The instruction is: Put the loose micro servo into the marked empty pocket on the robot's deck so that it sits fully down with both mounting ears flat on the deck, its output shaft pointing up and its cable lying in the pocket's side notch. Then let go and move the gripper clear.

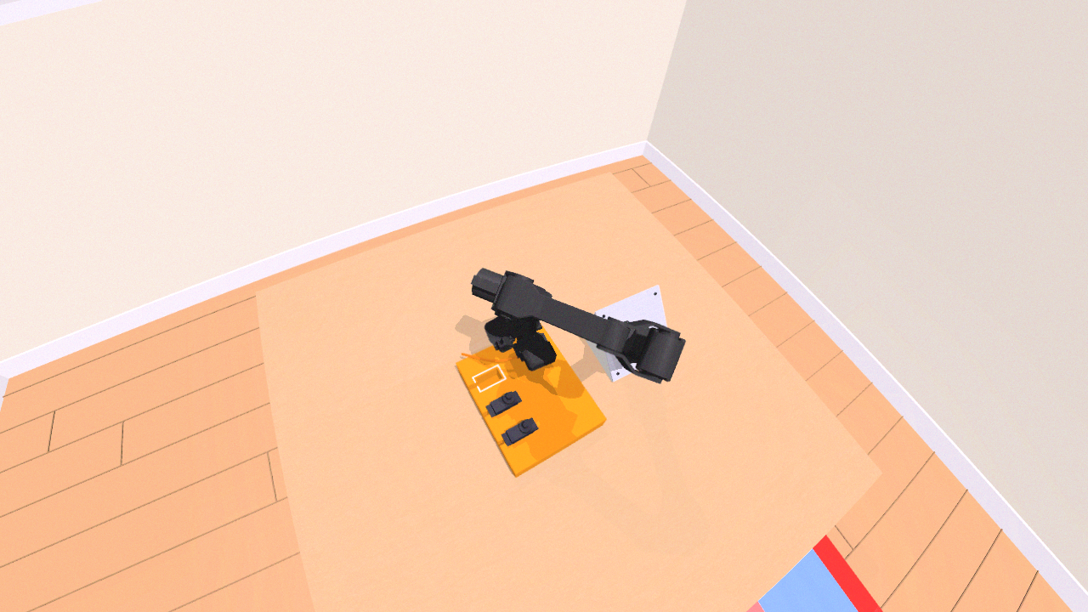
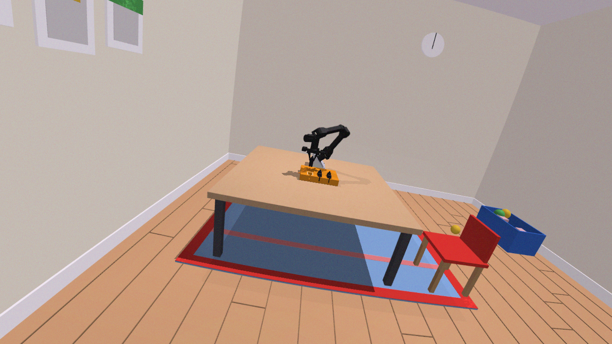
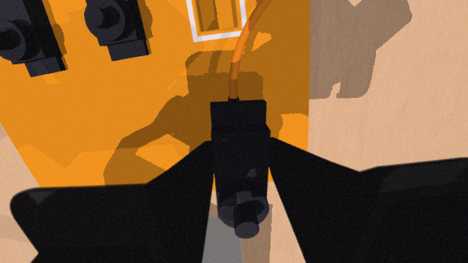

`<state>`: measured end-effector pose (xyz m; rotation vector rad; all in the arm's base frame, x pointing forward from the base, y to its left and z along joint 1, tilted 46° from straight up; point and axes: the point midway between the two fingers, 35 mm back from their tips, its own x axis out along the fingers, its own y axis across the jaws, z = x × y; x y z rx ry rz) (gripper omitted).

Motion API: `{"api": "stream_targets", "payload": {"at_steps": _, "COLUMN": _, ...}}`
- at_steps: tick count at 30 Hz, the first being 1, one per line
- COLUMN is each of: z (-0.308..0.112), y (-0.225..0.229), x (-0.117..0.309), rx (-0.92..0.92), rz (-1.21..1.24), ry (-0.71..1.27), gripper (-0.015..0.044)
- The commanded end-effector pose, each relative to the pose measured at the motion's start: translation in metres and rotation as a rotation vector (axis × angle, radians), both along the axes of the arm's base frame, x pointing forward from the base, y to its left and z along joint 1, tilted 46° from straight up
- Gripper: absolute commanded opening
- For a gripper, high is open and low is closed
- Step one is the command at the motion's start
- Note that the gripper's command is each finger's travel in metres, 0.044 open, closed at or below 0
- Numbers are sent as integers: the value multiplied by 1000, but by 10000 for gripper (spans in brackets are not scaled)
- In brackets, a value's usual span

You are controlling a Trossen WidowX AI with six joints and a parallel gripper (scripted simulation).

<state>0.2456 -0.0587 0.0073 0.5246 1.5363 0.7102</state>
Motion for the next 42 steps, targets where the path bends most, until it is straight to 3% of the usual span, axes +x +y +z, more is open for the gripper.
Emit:
{"api": "stream_targets", "payload": {"at_steps": 1, "z": 1, "y": 1, "x": 0, "rx": 13, "rz": 63, "ry": -67, "gripper": 0}}
{"api": "stream_targets", "payload": {"at_steps": 9, "z": 1, "y": 1, "x": 4, "rx": 13, "rz": 63, "ry": -67, "gripper": 0}}
{"api": "stream_targets", "payload": {"at_steps": 35, "z": 9, "y": 21, "x": 103, "rx": 14, "rz": 63, "ry": -72, "gripper": 0}}
{"api": "stream_targets", "payload": {"at_steps": 42, "z": 8, "y": 22, "x": 108, "rx": 15, "rz": 63, "ry": -72, "gripper": 0}}
